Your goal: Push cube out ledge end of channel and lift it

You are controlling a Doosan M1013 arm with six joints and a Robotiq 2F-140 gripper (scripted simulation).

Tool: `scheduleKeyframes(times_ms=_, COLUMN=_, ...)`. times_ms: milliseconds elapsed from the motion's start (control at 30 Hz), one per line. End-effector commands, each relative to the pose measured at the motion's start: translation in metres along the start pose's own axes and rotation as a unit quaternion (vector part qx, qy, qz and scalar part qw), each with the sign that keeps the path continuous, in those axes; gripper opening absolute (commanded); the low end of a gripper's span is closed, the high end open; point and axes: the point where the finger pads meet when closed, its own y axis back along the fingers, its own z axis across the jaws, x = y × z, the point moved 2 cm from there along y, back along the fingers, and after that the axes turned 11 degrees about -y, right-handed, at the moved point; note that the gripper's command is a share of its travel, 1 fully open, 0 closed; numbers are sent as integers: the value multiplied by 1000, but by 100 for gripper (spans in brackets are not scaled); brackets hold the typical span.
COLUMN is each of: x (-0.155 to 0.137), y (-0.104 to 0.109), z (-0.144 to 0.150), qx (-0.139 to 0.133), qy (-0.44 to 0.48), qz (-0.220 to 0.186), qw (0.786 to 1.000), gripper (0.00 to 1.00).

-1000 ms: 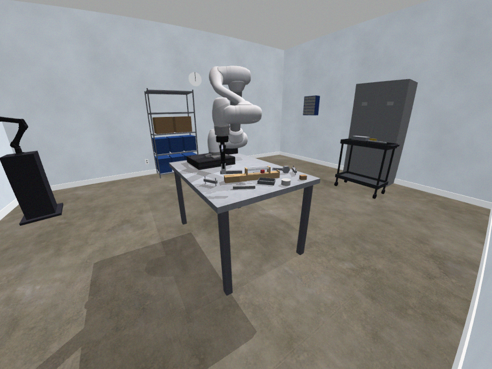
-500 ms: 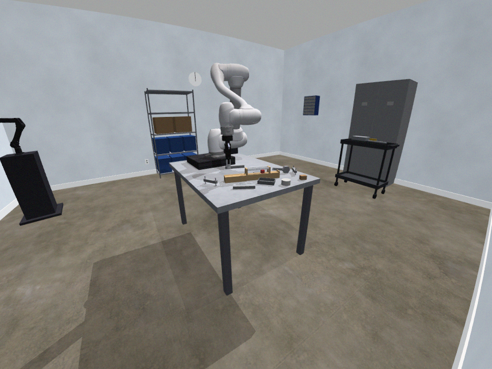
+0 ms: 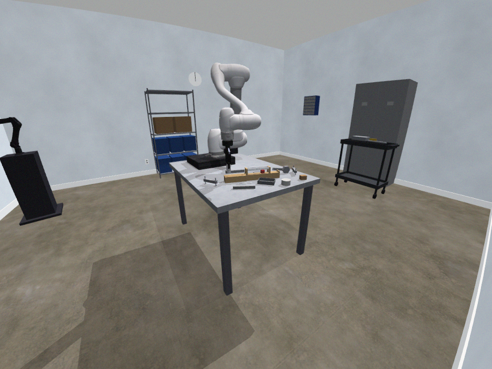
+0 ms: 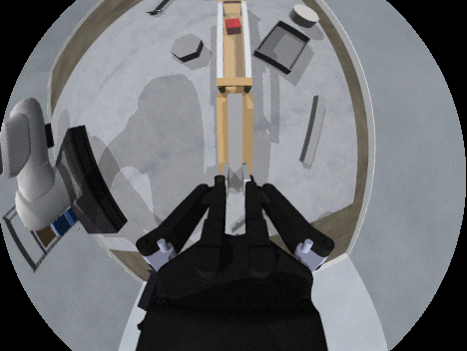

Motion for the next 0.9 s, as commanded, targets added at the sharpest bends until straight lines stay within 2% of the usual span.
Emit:
scheduleKeyframes(times_ms=0, x=0, y=-5, z=0, qx=0, qy=0, qz=0, qw=1000, gripper=0)
scheduleKeyframes(times_ms=233, x=0, y=-18, z=0, qx=0, qy=0, qz=0, qw=1000, gripper=0)
scheduleKeyframes(times_ms=867, x=0, y=-19, z=0, qx=0, qy=0, qz=0, qw=1000, gripper=0)
